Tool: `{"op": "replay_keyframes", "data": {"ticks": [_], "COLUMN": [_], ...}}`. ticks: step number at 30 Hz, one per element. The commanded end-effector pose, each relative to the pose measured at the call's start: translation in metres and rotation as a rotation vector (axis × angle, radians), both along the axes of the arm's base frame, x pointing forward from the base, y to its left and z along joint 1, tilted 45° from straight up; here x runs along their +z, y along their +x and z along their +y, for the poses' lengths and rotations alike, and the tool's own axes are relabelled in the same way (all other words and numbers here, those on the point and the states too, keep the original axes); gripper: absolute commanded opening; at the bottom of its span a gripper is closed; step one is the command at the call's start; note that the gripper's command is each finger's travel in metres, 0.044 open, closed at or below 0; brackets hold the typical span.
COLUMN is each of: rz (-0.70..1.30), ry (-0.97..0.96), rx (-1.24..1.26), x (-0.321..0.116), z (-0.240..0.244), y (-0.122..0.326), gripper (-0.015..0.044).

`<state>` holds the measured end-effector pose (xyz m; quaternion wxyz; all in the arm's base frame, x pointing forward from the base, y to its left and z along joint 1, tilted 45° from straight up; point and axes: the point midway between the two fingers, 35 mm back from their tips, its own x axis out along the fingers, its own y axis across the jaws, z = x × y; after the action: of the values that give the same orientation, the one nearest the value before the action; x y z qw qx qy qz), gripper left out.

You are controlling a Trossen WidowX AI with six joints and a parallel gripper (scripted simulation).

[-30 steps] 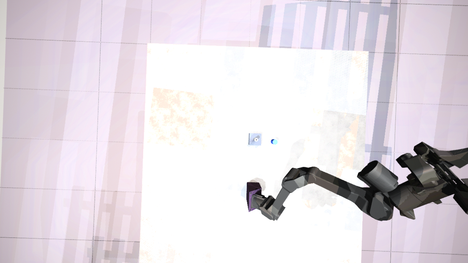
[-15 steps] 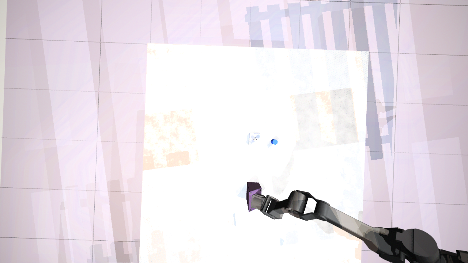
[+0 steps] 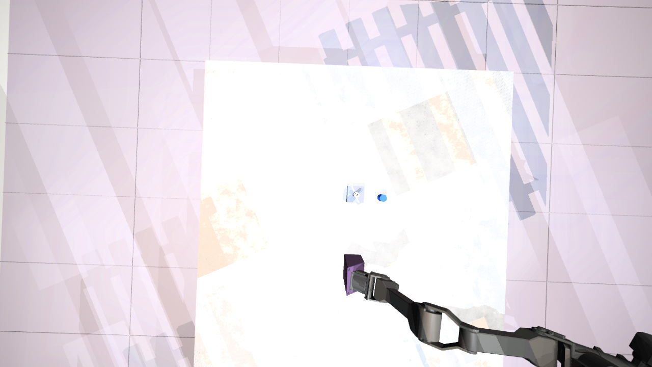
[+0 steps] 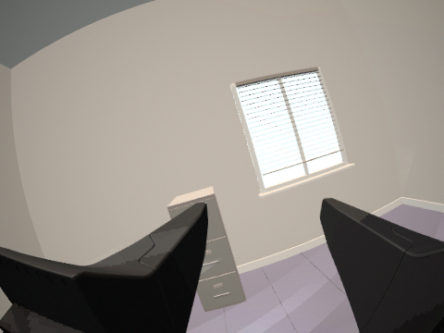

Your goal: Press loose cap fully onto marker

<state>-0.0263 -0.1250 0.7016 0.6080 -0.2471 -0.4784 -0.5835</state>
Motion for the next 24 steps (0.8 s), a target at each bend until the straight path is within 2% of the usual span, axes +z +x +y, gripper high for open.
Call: {"op": "replay_keyframes", "data": {"ticks": [1, 6, 10, 18, 24], "rz": [-0.009, -0.019, -0.024, 0.047, 0.173], "ry": [0.118, 0.244, 0.415, 0.765, 1.025], "rx": [0.078, 0.157, 0.245, 0.39, 0.461], "x": [-0.018, -0.041, -0.076, -0.163, -0.24], "z": [-0.042, -0.082, -0.128, -0.188, -0.2], "y": [0.011, 0.028, 0.058, 0.143, 0.217], "gripper": [0.0247, 0.0247, 0.0247, 0.0247, 0.0247]}}
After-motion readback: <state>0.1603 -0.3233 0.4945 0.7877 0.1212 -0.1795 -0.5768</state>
